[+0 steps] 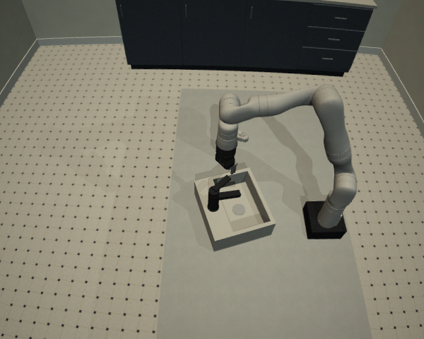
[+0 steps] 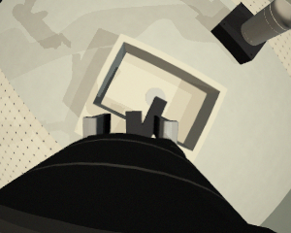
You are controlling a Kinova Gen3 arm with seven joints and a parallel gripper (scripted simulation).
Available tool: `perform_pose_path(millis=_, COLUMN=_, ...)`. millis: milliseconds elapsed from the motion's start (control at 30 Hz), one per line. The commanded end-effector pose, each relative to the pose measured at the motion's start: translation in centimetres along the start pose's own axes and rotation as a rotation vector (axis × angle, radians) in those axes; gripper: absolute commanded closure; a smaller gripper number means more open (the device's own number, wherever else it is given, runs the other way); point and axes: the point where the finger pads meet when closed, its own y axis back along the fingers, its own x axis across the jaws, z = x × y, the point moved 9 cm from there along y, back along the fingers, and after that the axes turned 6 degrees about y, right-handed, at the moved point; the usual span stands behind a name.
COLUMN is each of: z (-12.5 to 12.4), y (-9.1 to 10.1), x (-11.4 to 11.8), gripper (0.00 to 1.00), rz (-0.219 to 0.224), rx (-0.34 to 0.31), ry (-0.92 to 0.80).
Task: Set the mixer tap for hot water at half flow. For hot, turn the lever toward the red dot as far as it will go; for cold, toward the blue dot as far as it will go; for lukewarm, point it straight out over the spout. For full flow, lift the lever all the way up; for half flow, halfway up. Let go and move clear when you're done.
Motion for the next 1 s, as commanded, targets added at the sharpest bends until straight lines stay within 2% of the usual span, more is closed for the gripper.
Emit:
perform_pose_path(millis=0, z=0.61, y=-0.29, x=-0.17, gripper=0.00, rz=0.006, rx=0.004, ry=0.051)
perform_pose_path(millis=367, z=0.90, y=-0.39, x=-0.17, gripper=0.00, rz=0.007, rx=0.002, ry=0.062)
perform_pose_path(millis=400, z=0.90, y=-0.39, x=-0.17, gripper=1.00, rz=0.007, rx=0.002, ry=0.062)
perform_pose_path(millis=967, z=0.90, y=-0.39, x=-0.17, gripper=1.00, rz=0.007, rx=0.002, ry=0.062)
